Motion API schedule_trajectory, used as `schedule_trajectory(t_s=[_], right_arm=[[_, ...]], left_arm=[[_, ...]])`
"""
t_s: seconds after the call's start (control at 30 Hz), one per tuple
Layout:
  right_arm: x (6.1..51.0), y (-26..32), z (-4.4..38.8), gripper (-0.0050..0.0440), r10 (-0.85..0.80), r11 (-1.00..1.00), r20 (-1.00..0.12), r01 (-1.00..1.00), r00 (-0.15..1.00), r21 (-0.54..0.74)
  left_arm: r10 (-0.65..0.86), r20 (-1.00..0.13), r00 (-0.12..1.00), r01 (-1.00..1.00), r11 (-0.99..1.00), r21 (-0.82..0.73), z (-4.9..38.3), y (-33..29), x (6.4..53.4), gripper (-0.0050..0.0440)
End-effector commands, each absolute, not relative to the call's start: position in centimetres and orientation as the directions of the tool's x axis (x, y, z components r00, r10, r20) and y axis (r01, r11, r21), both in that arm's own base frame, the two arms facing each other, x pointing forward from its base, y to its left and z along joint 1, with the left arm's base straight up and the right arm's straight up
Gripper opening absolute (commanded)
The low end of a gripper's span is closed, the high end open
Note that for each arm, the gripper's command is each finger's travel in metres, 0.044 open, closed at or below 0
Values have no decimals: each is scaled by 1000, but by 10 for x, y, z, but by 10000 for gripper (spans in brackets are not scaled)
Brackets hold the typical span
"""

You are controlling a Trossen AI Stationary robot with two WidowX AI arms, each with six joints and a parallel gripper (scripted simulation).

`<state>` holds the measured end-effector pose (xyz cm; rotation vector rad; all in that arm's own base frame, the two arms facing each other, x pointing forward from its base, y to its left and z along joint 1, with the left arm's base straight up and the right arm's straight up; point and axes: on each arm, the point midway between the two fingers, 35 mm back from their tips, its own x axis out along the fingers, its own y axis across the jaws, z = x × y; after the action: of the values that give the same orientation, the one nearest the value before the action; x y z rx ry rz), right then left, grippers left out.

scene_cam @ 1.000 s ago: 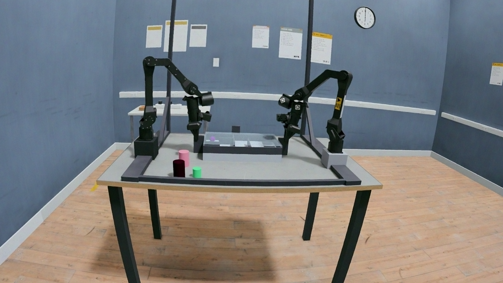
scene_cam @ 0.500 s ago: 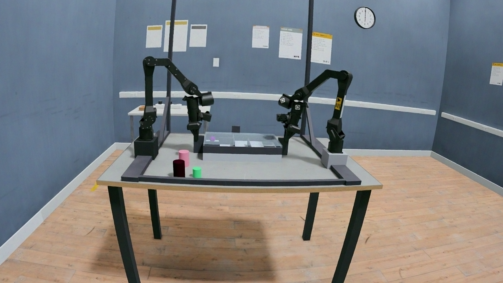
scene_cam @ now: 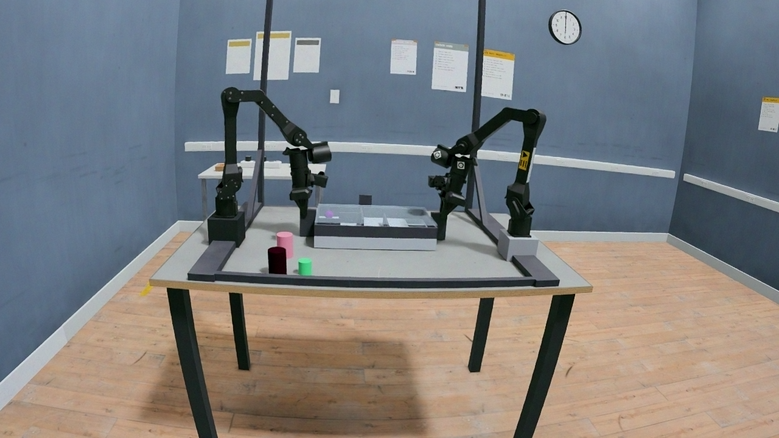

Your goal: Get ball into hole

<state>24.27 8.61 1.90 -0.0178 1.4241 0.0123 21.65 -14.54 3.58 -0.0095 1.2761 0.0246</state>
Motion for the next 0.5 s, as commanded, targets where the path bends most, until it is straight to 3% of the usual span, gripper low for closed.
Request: schedule_trajectory(t_s=[0.0, 0.47], right_arm=[[251, 91, 32, -50, 15, 1000, -981, -20, 191, 12], [251, 91, 35, -50, 28, 999, -981, -23, 192, 24]], left_arm=[[-8, -946, 324, -29, 999, -18, 47, -152, 224, -50], [-21, -943, 332, -21, 999, -30, 53, -152, 224, -50]])
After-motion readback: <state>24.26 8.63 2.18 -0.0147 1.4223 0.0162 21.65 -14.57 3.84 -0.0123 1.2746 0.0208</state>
